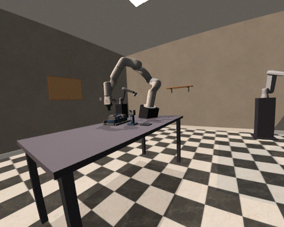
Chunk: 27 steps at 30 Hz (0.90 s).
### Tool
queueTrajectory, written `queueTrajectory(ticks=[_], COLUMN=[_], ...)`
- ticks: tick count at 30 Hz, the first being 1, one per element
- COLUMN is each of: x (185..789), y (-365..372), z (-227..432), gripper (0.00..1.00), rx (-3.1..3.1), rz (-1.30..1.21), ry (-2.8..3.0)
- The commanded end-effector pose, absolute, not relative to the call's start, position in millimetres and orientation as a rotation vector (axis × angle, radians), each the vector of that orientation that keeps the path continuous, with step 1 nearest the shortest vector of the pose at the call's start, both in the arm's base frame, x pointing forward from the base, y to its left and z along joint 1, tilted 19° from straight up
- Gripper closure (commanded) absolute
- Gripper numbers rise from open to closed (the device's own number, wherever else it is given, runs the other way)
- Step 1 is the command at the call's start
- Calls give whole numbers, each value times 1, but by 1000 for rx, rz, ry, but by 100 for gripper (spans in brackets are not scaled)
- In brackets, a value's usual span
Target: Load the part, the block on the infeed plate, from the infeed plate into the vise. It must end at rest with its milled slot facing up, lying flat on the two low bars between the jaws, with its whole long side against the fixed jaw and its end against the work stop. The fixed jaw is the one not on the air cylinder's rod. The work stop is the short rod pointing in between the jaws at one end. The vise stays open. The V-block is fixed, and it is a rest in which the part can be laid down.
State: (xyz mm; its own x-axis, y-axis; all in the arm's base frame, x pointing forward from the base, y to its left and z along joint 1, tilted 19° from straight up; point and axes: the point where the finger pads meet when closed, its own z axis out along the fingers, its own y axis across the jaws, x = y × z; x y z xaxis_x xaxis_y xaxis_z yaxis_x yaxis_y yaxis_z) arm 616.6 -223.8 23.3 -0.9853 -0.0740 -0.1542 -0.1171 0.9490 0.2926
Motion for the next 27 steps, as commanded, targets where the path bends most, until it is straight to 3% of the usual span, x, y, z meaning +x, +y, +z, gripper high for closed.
queueTrajectory(ticks=[1,27], x=[617,620], y=[-224,-217], z=[24,2], gripper=[100,100], rx=[-146,-146], rz=[455,455], ry=[2960,2960])
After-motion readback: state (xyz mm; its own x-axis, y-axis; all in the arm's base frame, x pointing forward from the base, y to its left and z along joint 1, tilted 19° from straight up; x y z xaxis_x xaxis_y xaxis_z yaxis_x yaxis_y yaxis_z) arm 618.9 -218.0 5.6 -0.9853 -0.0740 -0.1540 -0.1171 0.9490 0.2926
